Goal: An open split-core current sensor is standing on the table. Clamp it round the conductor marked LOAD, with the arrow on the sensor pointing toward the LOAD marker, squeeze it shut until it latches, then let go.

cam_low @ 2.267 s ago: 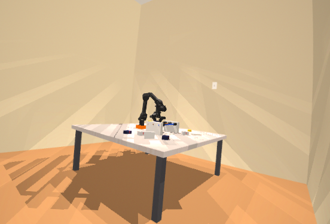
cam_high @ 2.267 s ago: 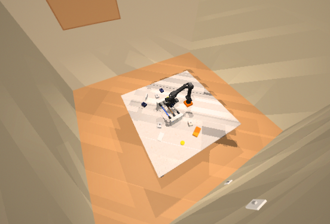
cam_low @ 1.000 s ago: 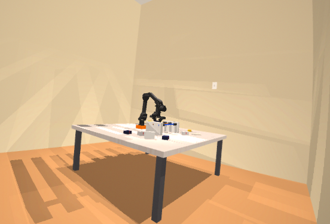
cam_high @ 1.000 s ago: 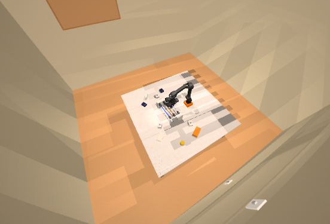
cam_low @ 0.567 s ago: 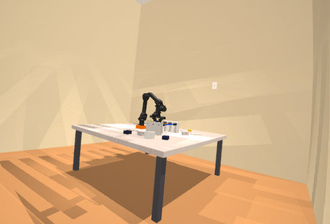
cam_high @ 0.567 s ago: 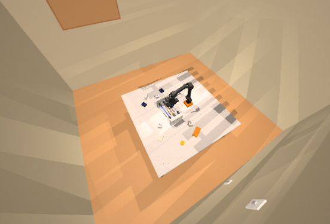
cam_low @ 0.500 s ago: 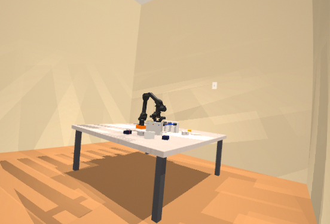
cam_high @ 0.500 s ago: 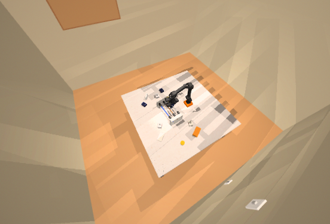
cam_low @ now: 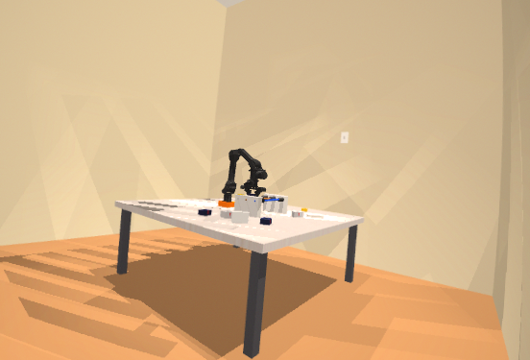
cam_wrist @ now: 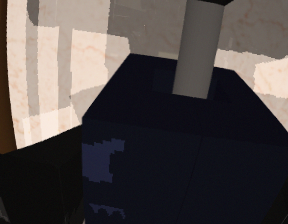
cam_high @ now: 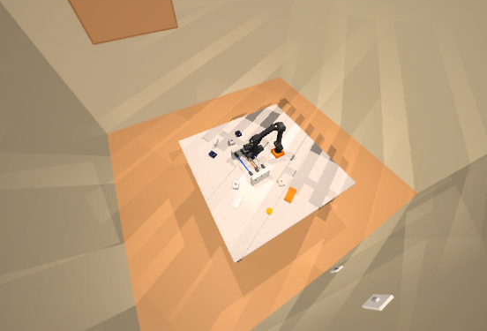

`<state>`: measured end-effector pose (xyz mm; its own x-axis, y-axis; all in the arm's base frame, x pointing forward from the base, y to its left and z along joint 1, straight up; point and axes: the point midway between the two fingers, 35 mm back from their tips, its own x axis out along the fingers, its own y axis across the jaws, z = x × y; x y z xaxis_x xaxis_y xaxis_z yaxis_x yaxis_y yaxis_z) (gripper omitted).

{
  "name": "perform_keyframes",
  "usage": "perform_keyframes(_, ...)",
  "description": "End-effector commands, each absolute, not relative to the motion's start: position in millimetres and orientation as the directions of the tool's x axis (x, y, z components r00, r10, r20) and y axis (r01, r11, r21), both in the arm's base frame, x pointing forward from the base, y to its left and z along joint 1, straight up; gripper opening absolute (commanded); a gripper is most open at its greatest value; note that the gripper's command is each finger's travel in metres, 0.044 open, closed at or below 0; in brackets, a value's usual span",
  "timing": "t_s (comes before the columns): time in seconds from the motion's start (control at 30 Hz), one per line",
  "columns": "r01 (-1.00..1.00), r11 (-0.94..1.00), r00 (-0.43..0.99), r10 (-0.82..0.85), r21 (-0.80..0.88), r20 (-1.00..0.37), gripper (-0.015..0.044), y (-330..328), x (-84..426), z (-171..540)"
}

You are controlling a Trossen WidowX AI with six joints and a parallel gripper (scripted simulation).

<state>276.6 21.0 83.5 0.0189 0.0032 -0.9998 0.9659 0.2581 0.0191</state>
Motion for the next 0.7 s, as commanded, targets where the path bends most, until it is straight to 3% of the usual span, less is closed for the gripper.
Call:
perform_keyframes(0.0, 0.966, 0.258, 0.019, 0.003, 0.019, -1.0, 0.0236, 21.0, 276.7, 83.6)
perform_keyframes(0.07, 0.966, 0.258, 0.019, 0.003, 0.019, -1.0, 0.0267, 21.0, 276.7, 83.6)
perform_keyframes(0.67, 0.966, 0.258, 0.019, 0.003, 0.019, -1.0, 0.0267, 21.0, 276.7, 83.6)
